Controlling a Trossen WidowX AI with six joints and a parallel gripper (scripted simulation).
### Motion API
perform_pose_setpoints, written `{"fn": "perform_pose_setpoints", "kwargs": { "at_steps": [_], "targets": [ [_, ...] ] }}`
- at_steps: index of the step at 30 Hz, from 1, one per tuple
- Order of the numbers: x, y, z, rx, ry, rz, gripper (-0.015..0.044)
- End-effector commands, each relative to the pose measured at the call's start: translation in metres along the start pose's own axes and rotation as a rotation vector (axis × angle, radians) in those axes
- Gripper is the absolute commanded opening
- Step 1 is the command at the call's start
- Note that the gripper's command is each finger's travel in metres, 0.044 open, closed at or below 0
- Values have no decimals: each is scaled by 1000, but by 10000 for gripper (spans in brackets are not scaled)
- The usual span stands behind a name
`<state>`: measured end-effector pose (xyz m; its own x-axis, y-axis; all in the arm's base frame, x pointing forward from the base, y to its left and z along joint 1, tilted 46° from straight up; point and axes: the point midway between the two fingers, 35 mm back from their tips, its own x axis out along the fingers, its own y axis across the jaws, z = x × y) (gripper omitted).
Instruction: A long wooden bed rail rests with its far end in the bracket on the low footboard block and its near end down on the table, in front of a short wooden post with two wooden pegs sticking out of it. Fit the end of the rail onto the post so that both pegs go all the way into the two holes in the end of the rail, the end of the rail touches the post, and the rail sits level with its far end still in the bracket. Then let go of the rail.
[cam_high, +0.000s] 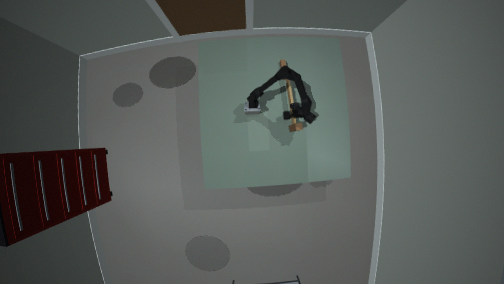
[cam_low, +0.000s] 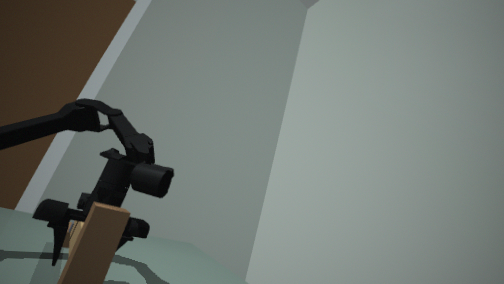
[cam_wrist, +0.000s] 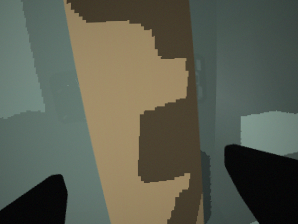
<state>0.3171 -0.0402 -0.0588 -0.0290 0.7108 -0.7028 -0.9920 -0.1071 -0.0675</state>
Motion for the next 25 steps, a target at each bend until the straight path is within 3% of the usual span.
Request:
{"fn": "perform_pose_setpoints", "kwargs": {
  "at_steps": [1, 6, 11, 25],
  "targets": [
    [0, 0, 0, 0, 0, 0, 420],
    [-1, 0, 2, 0, 0, 0, 440],
    [-30, 1, 30, -1, 4, -9, 440],
    [-30, 1, 30, -1, 4, -9, 440]
  ]
}}
